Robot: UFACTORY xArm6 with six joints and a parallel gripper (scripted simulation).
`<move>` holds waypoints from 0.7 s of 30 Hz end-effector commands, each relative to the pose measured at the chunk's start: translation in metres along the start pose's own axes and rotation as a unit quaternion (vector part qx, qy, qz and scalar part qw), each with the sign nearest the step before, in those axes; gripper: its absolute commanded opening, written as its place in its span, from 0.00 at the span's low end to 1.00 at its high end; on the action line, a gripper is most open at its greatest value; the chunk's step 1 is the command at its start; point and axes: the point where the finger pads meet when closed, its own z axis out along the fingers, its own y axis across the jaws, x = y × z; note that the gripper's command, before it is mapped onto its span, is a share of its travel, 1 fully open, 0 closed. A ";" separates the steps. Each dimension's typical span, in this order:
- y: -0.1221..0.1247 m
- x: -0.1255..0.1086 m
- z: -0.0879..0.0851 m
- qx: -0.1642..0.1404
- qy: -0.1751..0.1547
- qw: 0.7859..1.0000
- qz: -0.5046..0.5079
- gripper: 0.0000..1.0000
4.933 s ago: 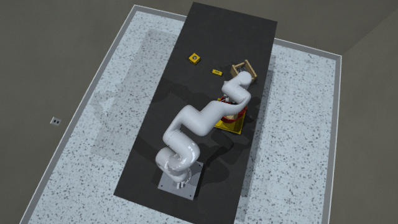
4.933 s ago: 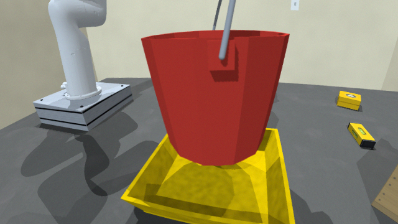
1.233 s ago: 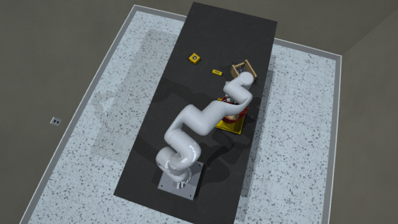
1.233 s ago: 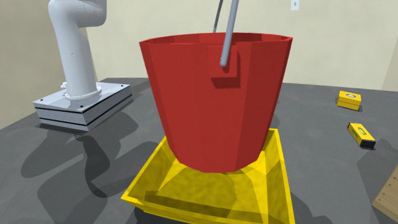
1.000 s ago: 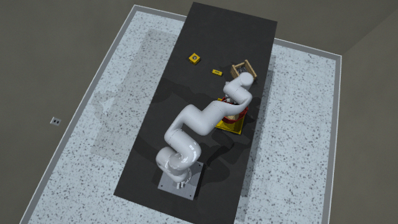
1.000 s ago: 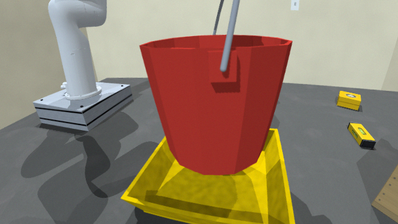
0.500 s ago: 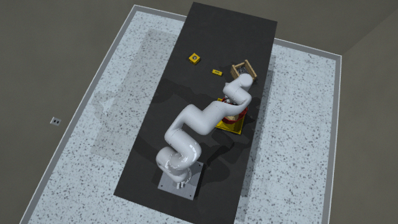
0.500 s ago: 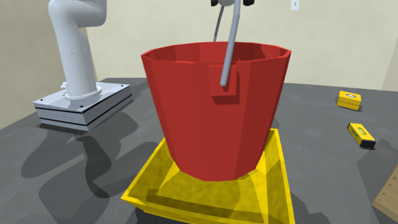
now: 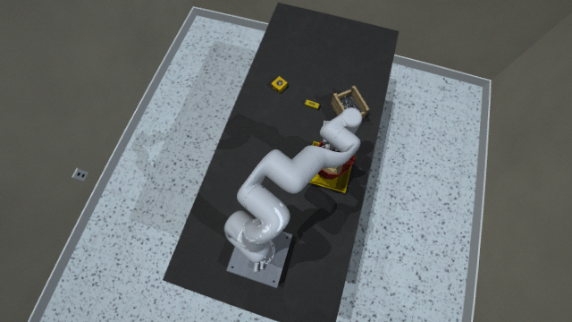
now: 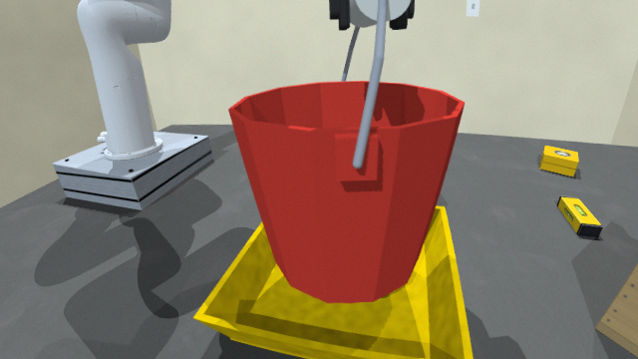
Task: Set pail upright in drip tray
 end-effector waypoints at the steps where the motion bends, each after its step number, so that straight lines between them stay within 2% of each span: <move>1: 0.001 -0.001 0.003 -0.003 -0.002 1.000 0.000 0.00; 21: 0.001 -0.001 0.026 -0.003 -0.002 1.000 0.000 0.00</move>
